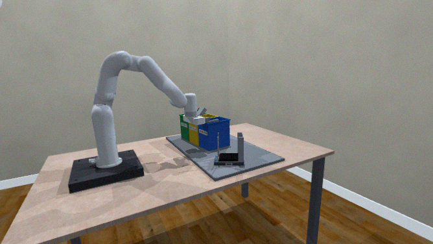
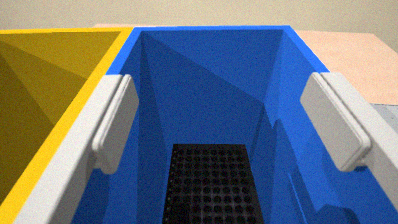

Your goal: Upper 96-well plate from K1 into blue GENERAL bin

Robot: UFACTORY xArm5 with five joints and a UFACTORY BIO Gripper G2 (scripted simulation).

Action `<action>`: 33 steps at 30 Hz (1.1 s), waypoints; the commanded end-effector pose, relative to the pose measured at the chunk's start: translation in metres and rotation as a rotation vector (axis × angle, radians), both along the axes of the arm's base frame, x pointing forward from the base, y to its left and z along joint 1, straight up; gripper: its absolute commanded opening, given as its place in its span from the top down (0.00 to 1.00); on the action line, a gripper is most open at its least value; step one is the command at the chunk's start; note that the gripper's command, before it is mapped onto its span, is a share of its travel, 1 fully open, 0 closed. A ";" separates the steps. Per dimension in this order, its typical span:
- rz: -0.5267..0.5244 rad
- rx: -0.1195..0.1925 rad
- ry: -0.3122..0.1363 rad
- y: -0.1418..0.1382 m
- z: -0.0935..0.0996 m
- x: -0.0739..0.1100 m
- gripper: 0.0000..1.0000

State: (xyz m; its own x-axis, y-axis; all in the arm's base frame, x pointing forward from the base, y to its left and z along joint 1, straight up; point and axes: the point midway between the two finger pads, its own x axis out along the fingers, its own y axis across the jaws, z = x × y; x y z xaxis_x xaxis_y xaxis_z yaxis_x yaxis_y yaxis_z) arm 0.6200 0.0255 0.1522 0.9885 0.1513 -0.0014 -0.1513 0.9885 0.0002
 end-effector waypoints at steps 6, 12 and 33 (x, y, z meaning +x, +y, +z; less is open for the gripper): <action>0.000 0.003 -0.002 0.000 0.001 0.001 0.82; 0.000 0.003 -0.002 0.000 0.001 0.001 0.82; 0.000 0.003 -0.002 0.000 0.013 0.001 0.82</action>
